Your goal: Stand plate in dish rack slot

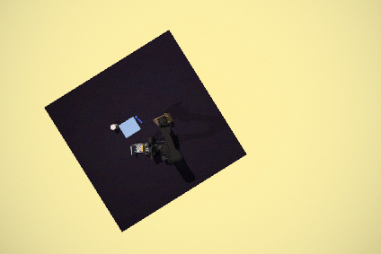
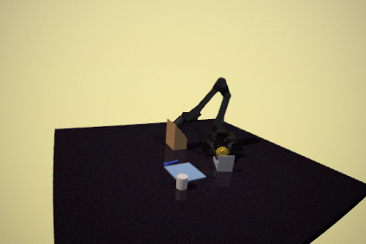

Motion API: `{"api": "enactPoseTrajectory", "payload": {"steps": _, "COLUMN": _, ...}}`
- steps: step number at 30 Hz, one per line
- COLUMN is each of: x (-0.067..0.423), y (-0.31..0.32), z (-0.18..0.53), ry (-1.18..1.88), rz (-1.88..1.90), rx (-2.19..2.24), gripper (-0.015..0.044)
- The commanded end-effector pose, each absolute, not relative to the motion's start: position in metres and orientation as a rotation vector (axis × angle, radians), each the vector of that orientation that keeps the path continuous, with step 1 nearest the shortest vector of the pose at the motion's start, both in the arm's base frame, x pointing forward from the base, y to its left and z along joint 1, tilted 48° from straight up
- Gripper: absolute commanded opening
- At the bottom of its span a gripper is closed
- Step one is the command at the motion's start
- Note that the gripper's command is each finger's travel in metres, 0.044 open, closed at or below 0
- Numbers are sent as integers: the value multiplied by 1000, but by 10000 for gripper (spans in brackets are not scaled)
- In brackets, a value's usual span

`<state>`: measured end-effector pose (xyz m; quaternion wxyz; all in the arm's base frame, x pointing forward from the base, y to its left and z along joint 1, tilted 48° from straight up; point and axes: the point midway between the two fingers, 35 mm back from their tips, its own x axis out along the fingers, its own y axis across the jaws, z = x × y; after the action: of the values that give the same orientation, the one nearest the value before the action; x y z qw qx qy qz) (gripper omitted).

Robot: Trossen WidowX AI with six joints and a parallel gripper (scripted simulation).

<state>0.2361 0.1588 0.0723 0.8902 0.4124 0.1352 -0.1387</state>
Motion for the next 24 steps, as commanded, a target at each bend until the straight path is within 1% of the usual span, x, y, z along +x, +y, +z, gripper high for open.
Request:
{"api": "enactPoseTrajectory", "payload": {"steps": 1, "x": 236, "y": 159, "z": 72, "ry": 281, "rz": -288, "rx": 856, "gripper": 341}}
{"api": "enactPoseTrajectory", "payload": {"steps": 3, "x": 236, "y": 159, "z": 72, "ry": 281, "rz": -288, "rx": 856, "gripper": 394}}
{"api": "enactPoseTrajectory", "payload": {"steps": 4, "x": 236, "y": 159, "z": 72, "ry": 281, "rz": -288, "rx": 856, "gripper": 400}}
{"api": "enactPoseTrajectory", "payload": {"steps": 10, "x": 238, "y": 156, "z": 76, "ry": 282, "rz": -291, "rx": 852, "gripper": 400}}
{"api": "enactPoseTrajectory", "payload": {"steps": 24, "x": 249, "y": 77, "z": 153, "ry": 268, "rz": -290, "rx": 845, "gripper": 400}}
